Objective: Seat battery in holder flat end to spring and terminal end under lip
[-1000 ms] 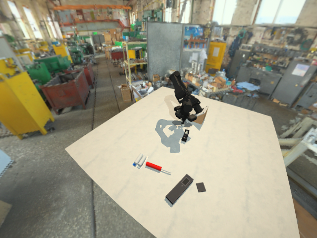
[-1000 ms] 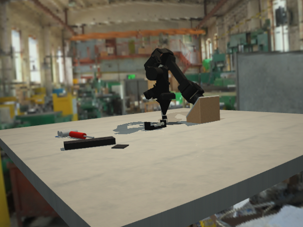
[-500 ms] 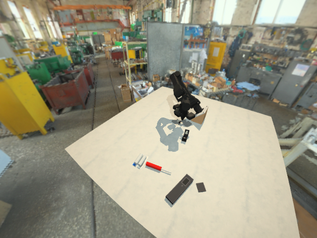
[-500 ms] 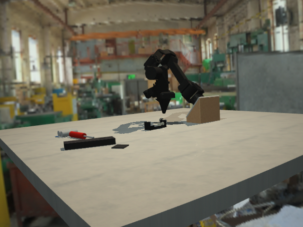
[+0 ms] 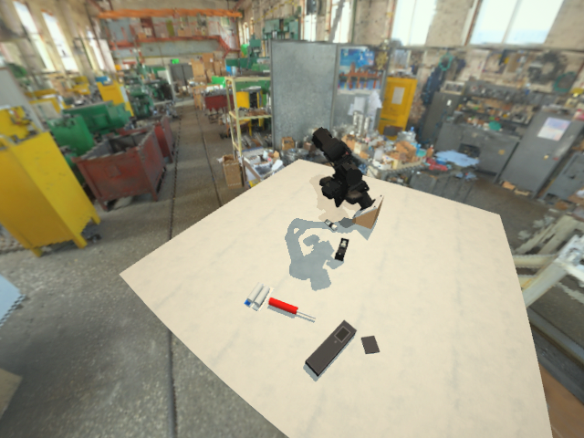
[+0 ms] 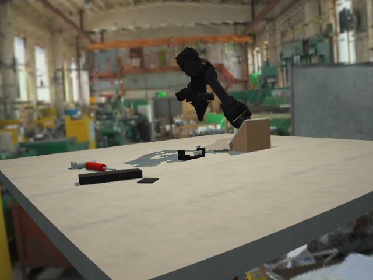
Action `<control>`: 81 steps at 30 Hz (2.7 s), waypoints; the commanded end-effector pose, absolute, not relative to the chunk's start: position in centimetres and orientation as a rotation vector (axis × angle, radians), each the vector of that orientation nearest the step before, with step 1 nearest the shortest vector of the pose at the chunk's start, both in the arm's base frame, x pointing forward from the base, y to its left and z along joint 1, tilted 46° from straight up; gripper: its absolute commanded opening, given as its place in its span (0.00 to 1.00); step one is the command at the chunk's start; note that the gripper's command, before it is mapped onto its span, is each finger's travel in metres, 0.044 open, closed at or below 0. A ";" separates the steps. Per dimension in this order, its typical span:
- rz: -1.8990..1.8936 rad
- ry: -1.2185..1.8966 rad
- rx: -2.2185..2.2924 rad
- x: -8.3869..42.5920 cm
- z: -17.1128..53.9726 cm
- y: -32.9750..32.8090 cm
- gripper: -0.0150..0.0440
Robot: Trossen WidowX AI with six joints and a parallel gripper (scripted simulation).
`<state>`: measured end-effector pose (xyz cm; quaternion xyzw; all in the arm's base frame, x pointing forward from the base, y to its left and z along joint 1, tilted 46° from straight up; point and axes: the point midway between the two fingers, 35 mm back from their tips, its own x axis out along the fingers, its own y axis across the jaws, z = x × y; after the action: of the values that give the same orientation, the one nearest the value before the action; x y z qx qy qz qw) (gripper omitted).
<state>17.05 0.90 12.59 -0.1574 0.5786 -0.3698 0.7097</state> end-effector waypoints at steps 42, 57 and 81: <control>-1.555 0.326 0.915 16.7 8.6 -6.0 0.65; -1.555 0.326 0.916 16.8 6.9 -7.7 0.65; -1.555 0.320 0.912 16.8 5.9 -8.9 0.37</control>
<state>16.78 -8.89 5.85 0.3965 0.1387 -0.6738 0.6079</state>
